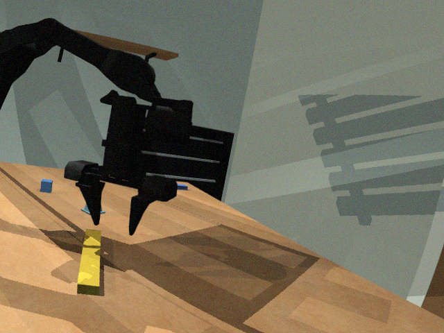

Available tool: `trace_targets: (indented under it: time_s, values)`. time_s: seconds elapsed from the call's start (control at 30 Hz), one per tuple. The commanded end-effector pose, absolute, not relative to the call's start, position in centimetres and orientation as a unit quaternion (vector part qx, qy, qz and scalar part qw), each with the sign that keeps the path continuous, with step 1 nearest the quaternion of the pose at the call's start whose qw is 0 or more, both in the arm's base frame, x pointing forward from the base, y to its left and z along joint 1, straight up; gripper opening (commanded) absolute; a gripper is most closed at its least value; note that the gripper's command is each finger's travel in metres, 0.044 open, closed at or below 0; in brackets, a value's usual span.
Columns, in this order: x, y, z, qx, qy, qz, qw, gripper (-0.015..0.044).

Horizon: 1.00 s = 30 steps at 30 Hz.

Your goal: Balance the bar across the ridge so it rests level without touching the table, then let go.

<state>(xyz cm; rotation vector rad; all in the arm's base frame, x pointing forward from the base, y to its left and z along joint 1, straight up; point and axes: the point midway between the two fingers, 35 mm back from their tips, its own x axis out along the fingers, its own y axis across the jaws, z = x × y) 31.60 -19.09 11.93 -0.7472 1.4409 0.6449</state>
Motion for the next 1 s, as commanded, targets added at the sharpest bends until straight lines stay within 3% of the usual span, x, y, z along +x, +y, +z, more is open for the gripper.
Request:
trace_targets:
  time_s: [0.0,0.67,0.97]
  values:
    - [30.7,-19.0,11.9,-0.352,0.619,0.316,0.627,0.0315]
    - [27.9,-19.2,12.0,-0.461,0.542,0.439,0.548,0.0315]
    - [28.0,-19.3,7.7,-0.461,0.542,0.439,0.548,0.0315]
